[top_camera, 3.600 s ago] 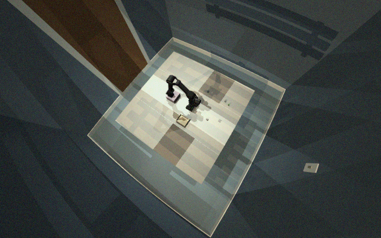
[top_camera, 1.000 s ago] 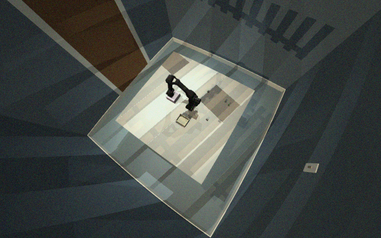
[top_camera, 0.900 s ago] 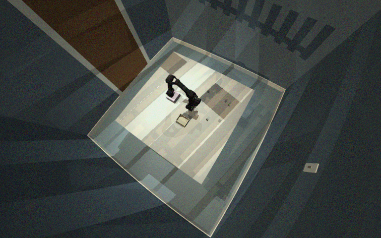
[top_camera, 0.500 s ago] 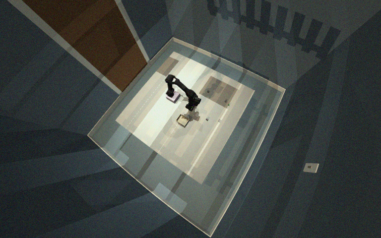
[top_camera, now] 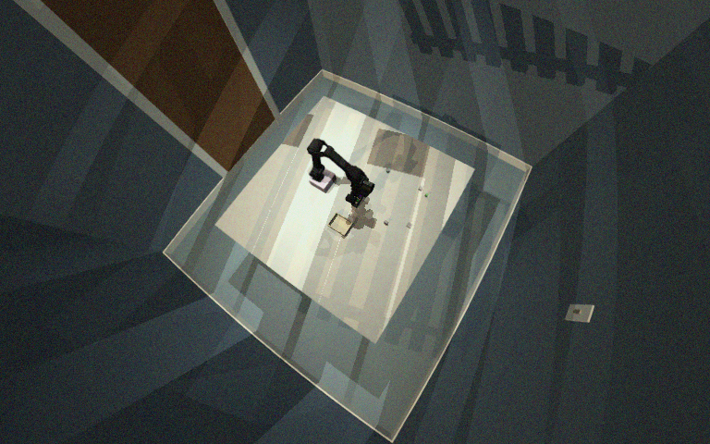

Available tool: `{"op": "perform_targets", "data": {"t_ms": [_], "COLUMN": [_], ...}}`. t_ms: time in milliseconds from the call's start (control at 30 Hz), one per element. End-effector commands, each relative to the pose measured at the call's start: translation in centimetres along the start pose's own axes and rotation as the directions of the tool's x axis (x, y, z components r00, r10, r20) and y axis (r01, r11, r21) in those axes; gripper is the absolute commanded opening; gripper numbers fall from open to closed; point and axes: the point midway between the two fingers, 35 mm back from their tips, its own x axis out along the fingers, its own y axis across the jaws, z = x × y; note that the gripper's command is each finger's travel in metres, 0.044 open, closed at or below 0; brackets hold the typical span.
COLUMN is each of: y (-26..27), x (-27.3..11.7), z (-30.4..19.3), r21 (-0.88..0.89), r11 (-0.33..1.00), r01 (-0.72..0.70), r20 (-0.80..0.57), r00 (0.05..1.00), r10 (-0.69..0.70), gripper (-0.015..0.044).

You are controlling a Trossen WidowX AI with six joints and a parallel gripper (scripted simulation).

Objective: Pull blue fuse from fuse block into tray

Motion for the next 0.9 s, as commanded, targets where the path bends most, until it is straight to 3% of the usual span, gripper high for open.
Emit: {"op": "perform_targets", "data": {"t_ms": [0, 500, 867], "y": [-0.1, -0.1, -5.7], "x": [-0.7, -2.2, -2.4], "z": [0.1, 0.1, 1.1], "r21": [0.004, 0.004, 0.004], "r11": [1.0, 1.0, 1.0], "r01": [0.005, 0.005, 0.012], "r20": [0.005, 0.005, 0.006], "r00": [1.0, 1.0, 1.0], "r10": [-0.005, -0.005, -0.012], "gripper": [0.0, 0.0, 0.0]}}
